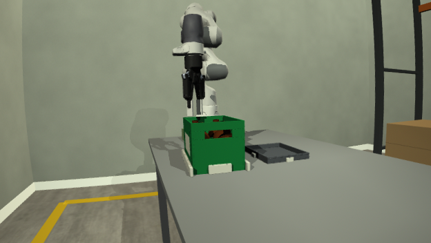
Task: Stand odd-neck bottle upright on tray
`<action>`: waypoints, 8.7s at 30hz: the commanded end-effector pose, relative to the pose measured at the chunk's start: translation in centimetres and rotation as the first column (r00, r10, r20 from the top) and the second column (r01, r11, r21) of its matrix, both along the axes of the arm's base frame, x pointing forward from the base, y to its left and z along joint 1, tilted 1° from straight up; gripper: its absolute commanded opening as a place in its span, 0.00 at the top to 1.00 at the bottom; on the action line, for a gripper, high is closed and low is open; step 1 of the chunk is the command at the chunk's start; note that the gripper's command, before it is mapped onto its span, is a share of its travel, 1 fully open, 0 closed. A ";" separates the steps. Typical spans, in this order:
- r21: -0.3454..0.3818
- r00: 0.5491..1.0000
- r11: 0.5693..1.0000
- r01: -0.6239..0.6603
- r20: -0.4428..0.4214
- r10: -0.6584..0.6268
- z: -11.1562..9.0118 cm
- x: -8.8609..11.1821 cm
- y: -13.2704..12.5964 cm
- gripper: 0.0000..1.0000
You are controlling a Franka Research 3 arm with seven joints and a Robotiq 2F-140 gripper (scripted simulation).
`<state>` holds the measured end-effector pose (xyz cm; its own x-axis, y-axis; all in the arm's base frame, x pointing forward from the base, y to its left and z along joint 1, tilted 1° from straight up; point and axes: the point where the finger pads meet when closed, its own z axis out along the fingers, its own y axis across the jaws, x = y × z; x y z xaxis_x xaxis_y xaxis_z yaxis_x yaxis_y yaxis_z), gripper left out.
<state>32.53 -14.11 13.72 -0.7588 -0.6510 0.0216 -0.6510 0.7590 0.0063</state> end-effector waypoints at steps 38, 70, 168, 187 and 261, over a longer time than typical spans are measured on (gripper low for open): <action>-0.001 1.000 1.000 -0.004 0.003 0.004 -0.1 0.1 -0.1 0.56; -0.001 1.000 1.000 -0.004 0.003 0.004 -0.1 0.0 -0.2 0.56; -0.001 1.000 1.000 -0.004 0.003 0.004 -4.4 -0.1 -0.2 0.56; -0.001 1.000 1.000 -0.004 0.003 0.004 -4.4 -0.1 -0.2 0.56; -0.001 1.000 1.000 -0.004 0.003 0.004 -4.4 -0.1 -0.2 0.90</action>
